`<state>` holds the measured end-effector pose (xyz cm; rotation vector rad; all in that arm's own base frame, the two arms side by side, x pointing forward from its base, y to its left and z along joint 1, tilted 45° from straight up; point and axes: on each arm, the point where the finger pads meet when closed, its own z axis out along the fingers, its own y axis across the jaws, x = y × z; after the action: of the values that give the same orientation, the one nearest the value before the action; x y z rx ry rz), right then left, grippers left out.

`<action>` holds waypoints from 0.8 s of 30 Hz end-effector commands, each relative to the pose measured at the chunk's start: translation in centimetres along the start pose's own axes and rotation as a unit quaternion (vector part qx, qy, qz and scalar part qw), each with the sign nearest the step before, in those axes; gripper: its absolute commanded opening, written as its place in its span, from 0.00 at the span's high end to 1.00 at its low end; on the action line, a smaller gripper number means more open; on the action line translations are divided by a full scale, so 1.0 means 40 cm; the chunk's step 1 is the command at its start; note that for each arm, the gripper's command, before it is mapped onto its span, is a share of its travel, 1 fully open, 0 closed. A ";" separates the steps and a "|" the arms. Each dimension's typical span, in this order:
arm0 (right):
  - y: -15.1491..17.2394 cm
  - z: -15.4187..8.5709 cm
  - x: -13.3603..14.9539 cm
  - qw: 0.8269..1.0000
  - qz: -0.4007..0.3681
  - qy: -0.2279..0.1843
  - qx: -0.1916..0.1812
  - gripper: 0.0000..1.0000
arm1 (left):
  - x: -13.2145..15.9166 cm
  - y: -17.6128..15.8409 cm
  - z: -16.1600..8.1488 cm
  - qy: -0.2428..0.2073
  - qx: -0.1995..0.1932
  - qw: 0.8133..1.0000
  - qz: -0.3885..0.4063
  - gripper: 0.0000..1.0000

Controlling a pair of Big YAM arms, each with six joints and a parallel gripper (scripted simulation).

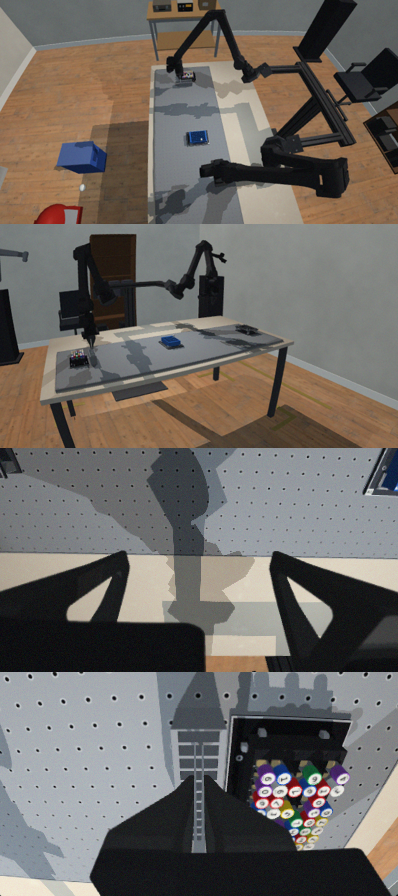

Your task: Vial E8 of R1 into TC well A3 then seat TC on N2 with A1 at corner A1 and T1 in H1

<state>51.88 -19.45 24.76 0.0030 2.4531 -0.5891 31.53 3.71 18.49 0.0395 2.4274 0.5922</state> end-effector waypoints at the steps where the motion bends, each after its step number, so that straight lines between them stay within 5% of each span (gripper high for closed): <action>1: -0.017 -0.018 -0.028 1.000 0.003 -0.013 0.005 0.93 | -0.021 0.006 -0.013 -0.008 0.000 1.000 0.002 0.00; 12: -0.016 -0.018 -0.027 1.000 0.003 -0.013 0.005 0.93 | -0.021 0.006 -0.013 -0.008 0.000 1.000 0.002 0.00; 24: -0.016 -0.018 -0.027 1.000 0.003 -0.013 0.005 0.77 | -0.021 0.006 -0.013 -0.008 0.000 1.000 0.002 0.00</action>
<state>51.88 -19.46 24.76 0.0031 2.4531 -0.5892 31.53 3.71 18.49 0.0395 2.4274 0.5922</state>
